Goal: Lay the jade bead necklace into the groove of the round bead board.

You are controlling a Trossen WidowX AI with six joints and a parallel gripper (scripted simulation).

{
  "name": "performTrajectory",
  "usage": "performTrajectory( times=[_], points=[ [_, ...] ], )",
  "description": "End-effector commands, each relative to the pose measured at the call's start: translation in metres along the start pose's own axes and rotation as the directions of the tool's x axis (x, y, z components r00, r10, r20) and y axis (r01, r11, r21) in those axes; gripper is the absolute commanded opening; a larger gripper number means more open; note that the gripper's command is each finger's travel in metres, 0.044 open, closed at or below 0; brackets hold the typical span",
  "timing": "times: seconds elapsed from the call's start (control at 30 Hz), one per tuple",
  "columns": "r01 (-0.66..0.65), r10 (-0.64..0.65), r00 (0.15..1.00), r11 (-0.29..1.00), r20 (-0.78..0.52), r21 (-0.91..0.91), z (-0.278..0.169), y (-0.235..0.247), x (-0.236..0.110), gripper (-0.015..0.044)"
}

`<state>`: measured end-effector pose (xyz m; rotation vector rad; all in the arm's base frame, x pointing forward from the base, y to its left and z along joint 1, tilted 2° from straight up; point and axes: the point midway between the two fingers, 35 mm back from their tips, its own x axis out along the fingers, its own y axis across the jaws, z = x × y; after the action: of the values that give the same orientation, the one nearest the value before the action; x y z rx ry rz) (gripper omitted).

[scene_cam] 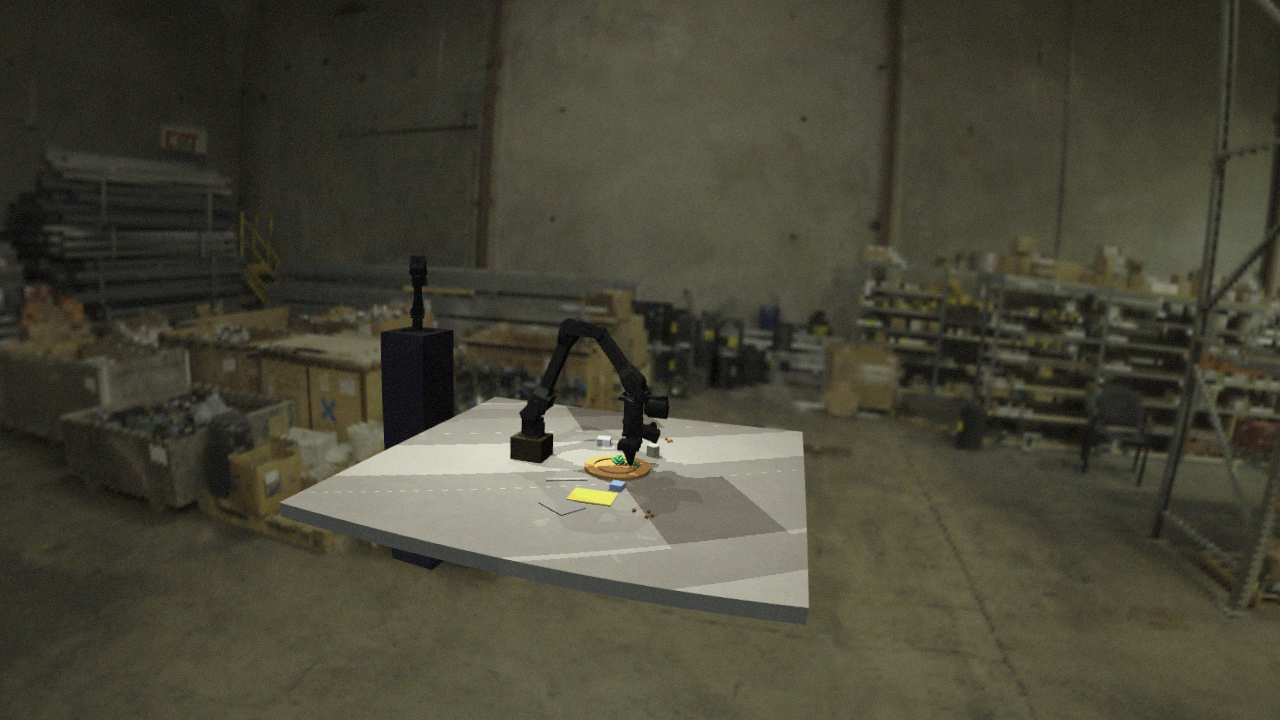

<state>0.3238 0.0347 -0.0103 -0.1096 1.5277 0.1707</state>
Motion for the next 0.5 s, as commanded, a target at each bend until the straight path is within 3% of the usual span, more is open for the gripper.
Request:
performTrajectory(
  times=[0.0,0.47],
  points=[
    [0.000,0.000,1.000,1.000,0.001,0.000,0.0002,0.0000,-0.0002,0.0000],
    [-0.001,0.001,1.000,1.000,-0.004,0.003,0.0015,-0.0027,-0.0061,0.0000]
  ],
)
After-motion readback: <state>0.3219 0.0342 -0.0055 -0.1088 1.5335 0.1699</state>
